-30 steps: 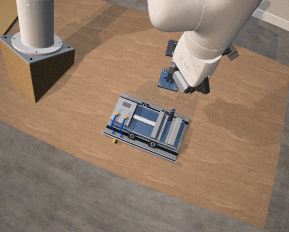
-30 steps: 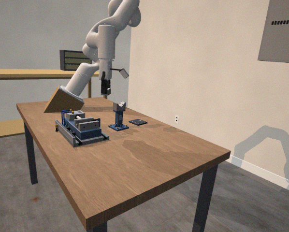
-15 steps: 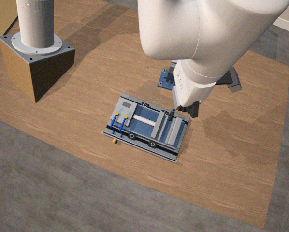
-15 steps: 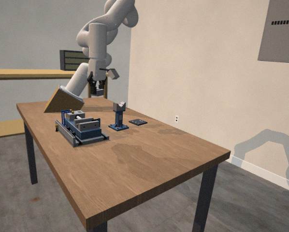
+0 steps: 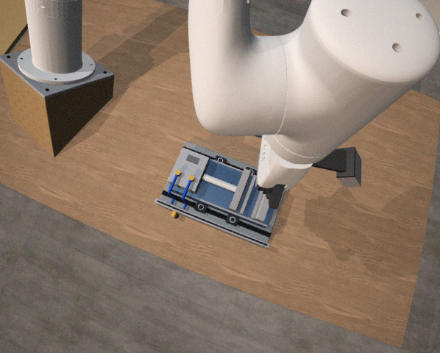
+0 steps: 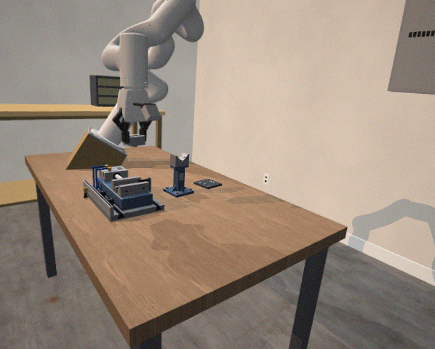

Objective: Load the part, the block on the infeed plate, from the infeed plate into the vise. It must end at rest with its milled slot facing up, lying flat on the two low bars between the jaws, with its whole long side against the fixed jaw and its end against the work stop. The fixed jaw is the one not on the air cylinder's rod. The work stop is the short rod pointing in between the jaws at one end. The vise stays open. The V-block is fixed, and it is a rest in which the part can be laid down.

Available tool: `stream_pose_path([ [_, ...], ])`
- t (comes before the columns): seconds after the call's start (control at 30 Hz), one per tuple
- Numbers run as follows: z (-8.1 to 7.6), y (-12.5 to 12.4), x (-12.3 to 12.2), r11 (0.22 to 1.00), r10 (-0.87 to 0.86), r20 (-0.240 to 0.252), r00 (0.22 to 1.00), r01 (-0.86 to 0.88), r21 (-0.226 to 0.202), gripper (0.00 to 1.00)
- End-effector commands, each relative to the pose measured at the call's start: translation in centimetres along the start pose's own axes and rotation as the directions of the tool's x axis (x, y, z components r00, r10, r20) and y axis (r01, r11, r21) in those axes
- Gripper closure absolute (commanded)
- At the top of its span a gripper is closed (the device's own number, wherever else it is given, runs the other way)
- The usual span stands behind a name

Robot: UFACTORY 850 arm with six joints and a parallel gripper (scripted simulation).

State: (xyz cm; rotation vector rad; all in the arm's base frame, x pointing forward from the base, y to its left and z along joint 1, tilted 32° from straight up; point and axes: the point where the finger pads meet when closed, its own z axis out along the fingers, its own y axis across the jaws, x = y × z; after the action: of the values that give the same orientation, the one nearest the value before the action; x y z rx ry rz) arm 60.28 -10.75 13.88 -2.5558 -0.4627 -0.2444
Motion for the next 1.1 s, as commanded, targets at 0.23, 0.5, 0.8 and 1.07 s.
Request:
stream_pose_path([
  [0.23,0.0,2.2,-0.4,0.991,0.137,0.0,0.991,-0.137,0.0,1.0],
  [0.5,0.0,3.0,-0.7,0.983,0.186,0.0,0.983,-0.186,0.0,1.0],
  [0.8,0.0,3.5,-0.8,0.976,0.219,0.0,0.976,-0.219,0.0,1.0],
  [1.07,0.0,3.6,-0.9,0.975,0.224,0.0,0.975,-0.224,0.0,1.0],
])
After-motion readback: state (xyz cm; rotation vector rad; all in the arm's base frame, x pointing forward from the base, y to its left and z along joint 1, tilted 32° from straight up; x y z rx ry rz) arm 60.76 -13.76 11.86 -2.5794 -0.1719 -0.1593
